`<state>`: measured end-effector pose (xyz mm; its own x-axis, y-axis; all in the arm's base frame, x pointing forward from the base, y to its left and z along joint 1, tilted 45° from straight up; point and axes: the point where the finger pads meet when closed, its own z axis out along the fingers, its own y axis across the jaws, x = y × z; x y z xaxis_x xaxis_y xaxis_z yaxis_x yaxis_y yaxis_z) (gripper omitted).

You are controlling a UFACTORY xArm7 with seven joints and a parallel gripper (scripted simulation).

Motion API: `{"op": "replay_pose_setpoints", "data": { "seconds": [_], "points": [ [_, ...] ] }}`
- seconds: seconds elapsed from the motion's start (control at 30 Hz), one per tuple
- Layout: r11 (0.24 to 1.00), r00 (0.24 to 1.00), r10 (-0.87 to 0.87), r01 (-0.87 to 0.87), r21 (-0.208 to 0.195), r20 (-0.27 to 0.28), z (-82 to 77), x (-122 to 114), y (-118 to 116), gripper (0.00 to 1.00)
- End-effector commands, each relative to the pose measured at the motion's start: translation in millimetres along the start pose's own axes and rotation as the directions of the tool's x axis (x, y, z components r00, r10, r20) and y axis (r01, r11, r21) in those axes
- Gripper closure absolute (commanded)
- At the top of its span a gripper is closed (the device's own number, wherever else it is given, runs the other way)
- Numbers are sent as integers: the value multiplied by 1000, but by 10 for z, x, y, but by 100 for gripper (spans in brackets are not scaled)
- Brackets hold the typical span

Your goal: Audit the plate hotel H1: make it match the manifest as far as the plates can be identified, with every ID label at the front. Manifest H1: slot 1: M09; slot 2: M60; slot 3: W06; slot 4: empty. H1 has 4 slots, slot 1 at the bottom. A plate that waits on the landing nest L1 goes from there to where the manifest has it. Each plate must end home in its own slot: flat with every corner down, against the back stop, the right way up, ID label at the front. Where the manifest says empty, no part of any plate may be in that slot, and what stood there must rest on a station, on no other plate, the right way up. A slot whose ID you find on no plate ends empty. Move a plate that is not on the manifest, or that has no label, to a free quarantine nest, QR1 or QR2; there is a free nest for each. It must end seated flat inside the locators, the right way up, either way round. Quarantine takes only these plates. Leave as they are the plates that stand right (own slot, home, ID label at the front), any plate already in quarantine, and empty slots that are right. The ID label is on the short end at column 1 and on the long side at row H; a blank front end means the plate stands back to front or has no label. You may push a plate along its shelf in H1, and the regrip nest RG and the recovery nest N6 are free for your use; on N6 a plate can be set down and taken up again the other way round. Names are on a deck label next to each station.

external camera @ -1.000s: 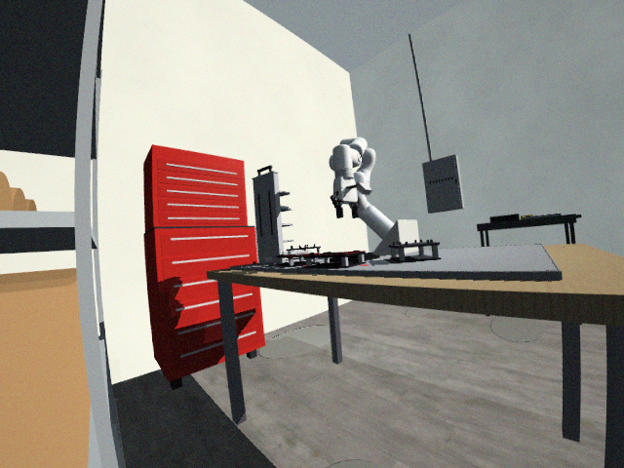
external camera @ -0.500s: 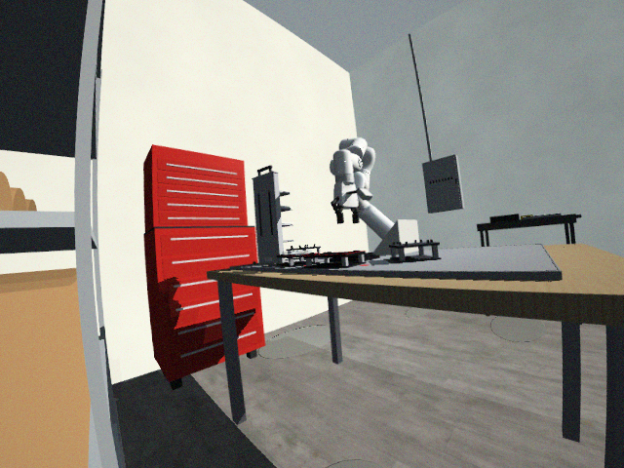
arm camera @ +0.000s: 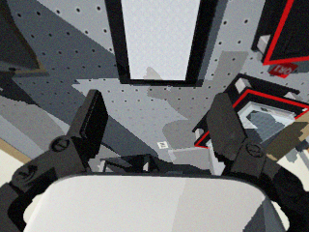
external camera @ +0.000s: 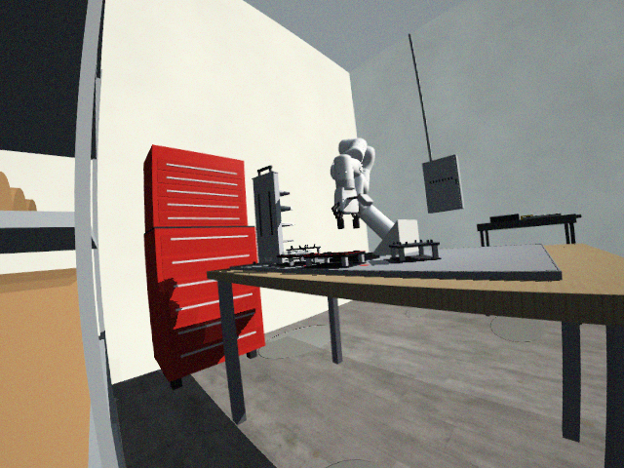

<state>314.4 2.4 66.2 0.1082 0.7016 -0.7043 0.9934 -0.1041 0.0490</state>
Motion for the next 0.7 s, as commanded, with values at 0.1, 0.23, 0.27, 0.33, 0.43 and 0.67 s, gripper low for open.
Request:
{"op": "replay_pose_setpoints", "data": {
  "seconds": [0.1,0.23,0.27,0.33,0.43,0.67],
  "points": [
    [1000,1000,0,0,-3,-2,101,10,13,0],
    [1000,1000,0,0,-3,-2,151,10,13,0],
    [1000,1000,0,0,-3,-2,168,10,13,0],
    [1000,1000,0,0,-3,-2,201,10,13,0],
    [1000,1000,0,0,-3,-2,251,10,13,0],
    [1000,1000,0,0,-3,-2,352,11,14,0]
  ]
}}
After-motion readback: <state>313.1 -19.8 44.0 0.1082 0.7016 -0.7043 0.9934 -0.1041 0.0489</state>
